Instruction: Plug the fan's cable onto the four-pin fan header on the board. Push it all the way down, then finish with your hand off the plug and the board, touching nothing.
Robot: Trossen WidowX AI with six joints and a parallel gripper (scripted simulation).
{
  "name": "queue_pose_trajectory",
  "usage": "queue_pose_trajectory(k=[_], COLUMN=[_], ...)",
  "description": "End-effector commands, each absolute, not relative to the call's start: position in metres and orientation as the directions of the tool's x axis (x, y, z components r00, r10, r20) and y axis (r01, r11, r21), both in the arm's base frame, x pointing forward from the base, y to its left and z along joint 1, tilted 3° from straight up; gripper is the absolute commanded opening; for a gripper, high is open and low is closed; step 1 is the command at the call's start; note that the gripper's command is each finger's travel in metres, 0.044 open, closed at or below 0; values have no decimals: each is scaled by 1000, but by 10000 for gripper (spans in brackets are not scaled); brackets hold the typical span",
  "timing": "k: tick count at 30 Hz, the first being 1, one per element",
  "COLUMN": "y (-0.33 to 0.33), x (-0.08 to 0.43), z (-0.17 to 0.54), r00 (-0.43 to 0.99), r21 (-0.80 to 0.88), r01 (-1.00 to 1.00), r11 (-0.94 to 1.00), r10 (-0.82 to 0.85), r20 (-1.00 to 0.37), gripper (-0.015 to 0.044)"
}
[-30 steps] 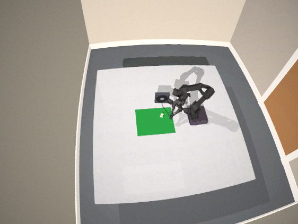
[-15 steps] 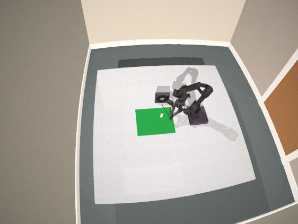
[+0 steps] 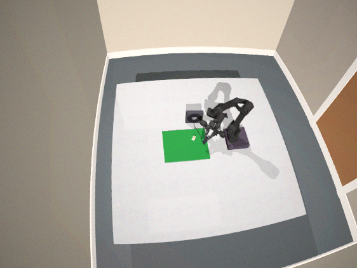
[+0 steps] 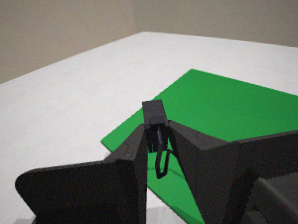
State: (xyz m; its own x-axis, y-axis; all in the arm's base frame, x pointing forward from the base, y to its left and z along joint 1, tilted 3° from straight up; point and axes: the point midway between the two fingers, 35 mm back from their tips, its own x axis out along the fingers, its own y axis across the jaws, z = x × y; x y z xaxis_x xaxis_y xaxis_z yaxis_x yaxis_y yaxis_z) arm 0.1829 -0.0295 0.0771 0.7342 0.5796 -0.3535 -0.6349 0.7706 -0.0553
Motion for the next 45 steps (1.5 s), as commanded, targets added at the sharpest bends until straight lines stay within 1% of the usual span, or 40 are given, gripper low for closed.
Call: queue_pose_trajectory(k=[1,45], y=[-29,-30], x=[182,184], z=[73,34], r00=[732,732], r21=[-47,-47], r01=[-636,-636], r11=[771,771], r10=[582,582], r20=[-353,-353], gripper=[0,0])
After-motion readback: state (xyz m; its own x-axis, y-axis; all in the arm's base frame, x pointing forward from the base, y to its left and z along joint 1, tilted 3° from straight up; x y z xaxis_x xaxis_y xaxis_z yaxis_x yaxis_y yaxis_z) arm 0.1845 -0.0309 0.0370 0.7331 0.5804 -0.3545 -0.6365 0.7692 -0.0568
